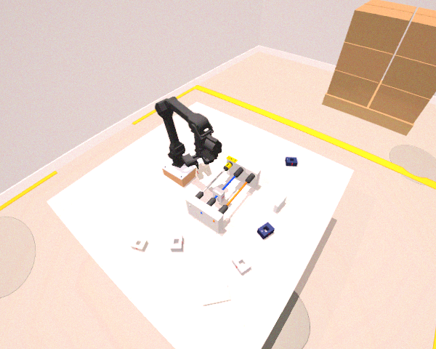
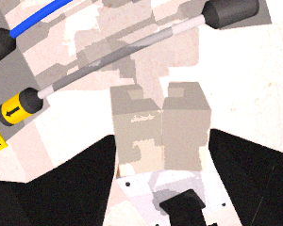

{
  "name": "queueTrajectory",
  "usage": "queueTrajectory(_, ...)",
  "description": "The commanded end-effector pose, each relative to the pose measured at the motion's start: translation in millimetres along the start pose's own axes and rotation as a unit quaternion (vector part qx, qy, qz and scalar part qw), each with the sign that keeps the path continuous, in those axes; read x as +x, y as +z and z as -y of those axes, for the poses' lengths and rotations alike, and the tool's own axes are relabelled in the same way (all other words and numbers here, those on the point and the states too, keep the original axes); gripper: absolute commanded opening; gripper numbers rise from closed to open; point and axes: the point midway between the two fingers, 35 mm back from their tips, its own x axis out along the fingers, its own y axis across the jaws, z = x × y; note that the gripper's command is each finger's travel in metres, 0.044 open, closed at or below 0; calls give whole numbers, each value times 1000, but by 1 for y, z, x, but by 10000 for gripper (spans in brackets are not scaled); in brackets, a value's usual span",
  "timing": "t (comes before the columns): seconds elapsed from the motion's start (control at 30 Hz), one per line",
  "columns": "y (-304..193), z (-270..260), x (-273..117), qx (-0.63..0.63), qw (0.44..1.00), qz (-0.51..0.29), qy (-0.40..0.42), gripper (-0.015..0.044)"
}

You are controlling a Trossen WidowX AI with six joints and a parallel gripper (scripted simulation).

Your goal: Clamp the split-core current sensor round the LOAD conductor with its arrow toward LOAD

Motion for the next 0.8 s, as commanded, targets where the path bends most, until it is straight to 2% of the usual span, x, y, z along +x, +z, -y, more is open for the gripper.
queueTrajectory(0.0, 8, -5, -2, 73, 997, 5, 2, 0)
queueTrajectory(0.37, 19, -14, 0, 251, 968, 5, 3, 0)
queueTrajectory(0.77, 32, -26, 3, 435, 901, 5, 5, 0)
